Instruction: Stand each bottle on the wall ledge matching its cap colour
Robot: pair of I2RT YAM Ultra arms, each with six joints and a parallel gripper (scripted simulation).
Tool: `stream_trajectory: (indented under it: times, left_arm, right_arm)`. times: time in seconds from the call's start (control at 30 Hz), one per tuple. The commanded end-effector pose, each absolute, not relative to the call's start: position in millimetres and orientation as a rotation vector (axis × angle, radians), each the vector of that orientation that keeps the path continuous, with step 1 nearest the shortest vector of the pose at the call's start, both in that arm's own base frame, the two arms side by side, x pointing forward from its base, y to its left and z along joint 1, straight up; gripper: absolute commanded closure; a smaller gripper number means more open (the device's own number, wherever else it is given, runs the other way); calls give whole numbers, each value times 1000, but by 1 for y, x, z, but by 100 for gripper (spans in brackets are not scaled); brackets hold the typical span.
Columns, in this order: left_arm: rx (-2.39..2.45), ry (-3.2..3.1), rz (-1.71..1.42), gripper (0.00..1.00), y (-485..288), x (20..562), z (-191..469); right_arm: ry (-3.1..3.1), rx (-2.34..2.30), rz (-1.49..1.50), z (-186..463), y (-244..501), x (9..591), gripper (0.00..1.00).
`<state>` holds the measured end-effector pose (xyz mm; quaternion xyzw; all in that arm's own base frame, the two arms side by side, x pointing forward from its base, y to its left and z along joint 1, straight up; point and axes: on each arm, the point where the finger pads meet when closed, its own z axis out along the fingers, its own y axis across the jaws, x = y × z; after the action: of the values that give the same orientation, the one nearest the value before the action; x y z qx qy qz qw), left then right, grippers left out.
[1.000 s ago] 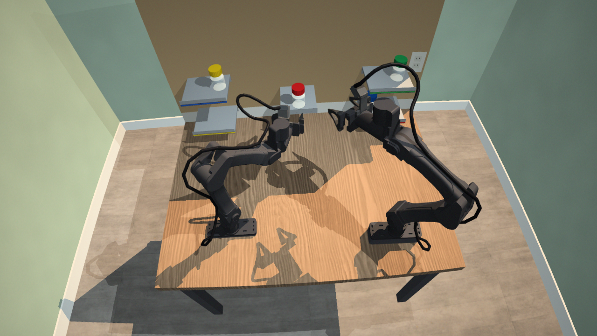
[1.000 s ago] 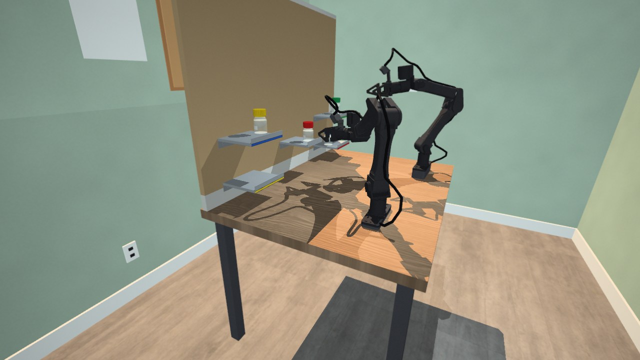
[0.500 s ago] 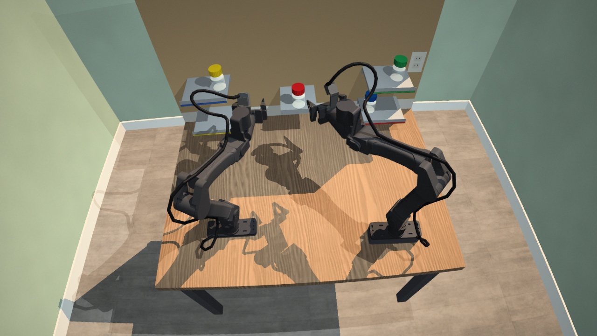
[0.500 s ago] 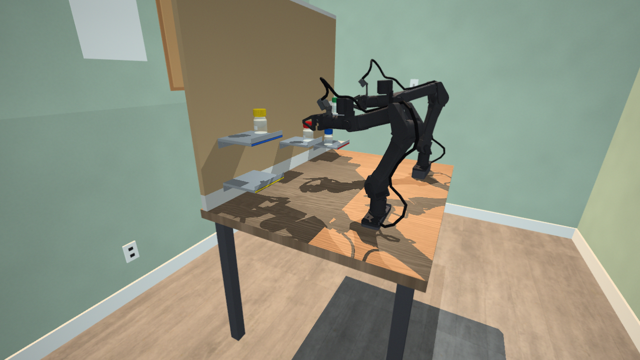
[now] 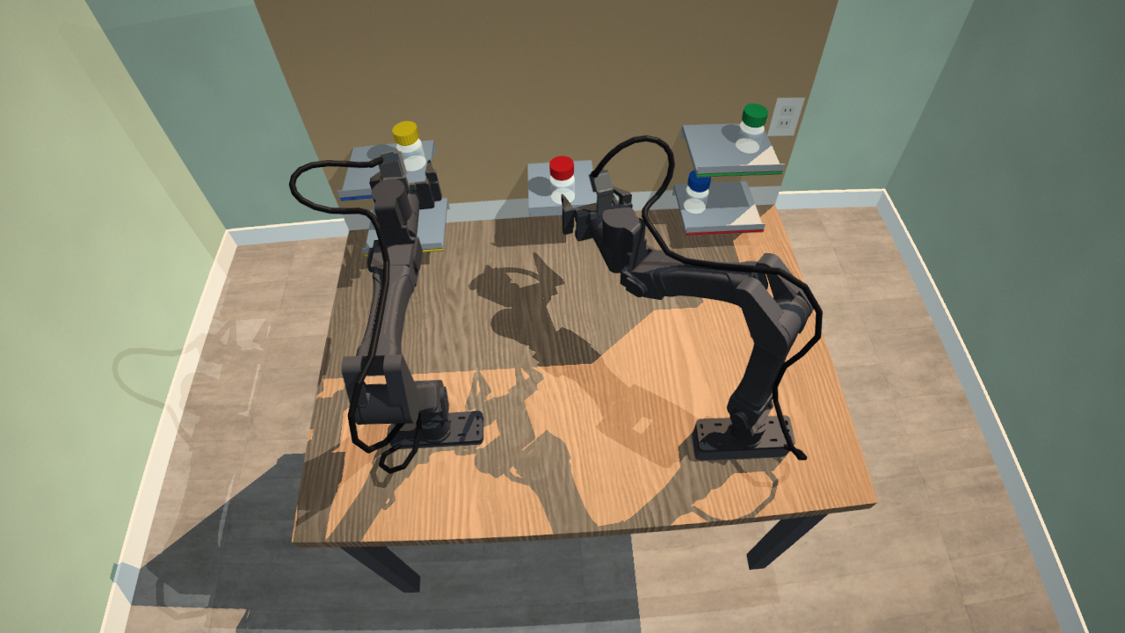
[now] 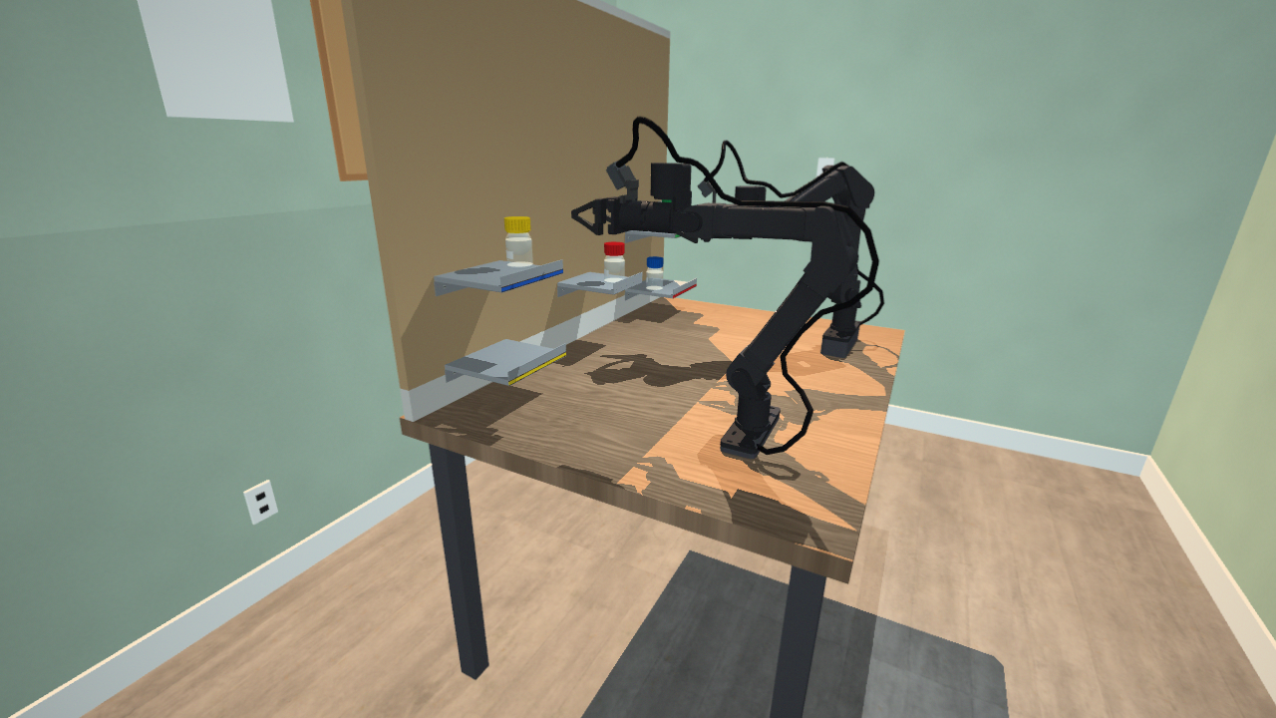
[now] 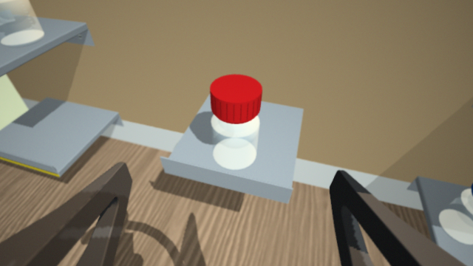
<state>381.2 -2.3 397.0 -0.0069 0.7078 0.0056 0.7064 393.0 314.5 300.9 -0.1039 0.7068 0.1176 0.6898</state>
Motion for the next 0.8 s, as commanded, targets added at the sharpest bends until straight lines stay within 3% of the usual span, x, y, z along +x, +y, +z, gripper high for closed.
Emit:
stream_trajectory:
  times: [0.0,0.4,0.43,0.6,0.67,0.77]
  left_arm:
    - [14,1573,-7,13,-2,383,409]
    - [-2,1556,8,13,3,383,414]
    - [15,1554,2,2,1,383,415]
    - [52,1539,2,0,1,375,411]
    - [76,1551,13,0,6,372,398]
    - [95,1582,62,0,27,361,367]
  right_arm:
    - [1526,-197,276,321,312,391,0]
    - [1528,-189,280,321,311,392,0]
    - [1528,-189,280,321,311,392,0]
    - [1528,-189,280,321,311,392,0]
    - [1503,-183,292,329,312,392,19]
    - [1470,-186,319,327,318,402,19]
